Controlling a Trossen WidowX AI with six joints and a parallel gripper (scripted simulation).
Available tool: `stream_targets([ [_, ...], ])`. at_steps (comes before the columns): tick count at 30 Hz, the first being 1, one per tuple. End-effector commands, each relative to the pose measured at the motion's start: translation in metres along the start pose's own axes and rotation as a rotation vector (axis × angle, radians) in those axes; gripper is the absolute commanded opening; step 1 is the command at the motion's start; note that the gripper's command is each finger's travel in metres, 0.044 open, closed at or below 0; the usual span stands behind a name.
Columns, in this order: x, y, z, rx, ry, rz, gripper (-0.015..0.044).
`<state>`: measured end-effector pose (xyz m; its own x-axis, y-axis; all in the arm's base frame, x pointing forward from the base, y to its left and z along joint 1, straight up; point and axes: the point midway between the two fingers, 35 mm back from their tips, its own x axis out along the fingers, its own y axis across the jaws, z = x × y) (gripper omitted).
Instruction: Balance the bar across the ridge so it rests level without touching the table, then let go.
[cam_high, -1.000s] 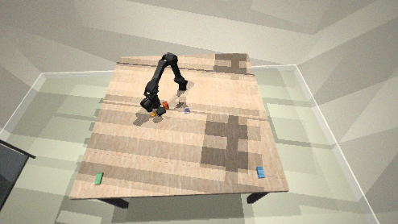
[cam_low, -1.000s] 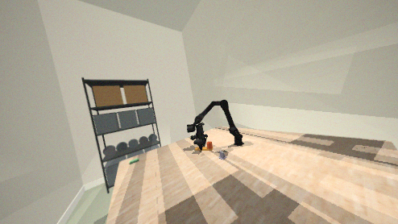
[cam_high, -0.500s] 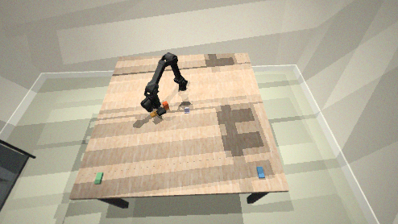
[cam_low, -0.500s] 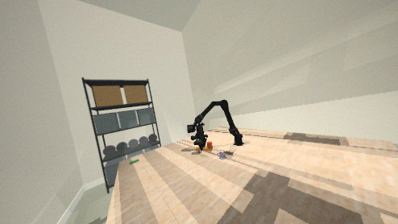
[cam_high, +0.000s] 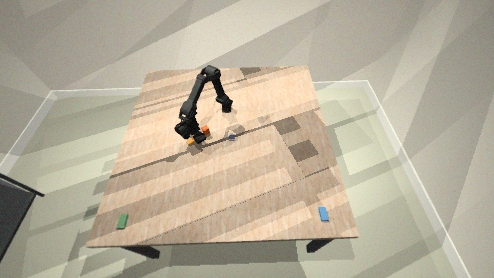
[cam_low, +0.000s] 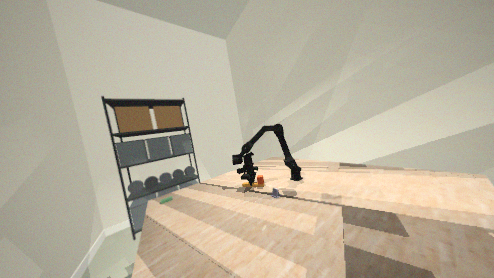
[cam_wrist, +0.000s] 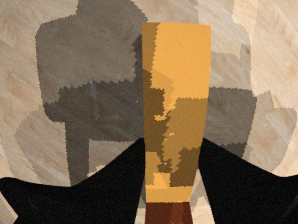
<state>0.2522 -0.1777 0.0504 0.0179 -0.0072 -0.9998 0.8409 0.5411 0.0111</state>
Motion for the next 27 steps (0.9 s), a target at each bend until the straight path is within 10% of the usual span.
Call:
stream_targets([
  [1, -0.009, 0.001, 0.003, 0.000, -0.008, 0.003, 0.0000],
  [27, -0.075, 0.001, 0.003, 0.003, -0.007, -0.001, 0.0000],
])
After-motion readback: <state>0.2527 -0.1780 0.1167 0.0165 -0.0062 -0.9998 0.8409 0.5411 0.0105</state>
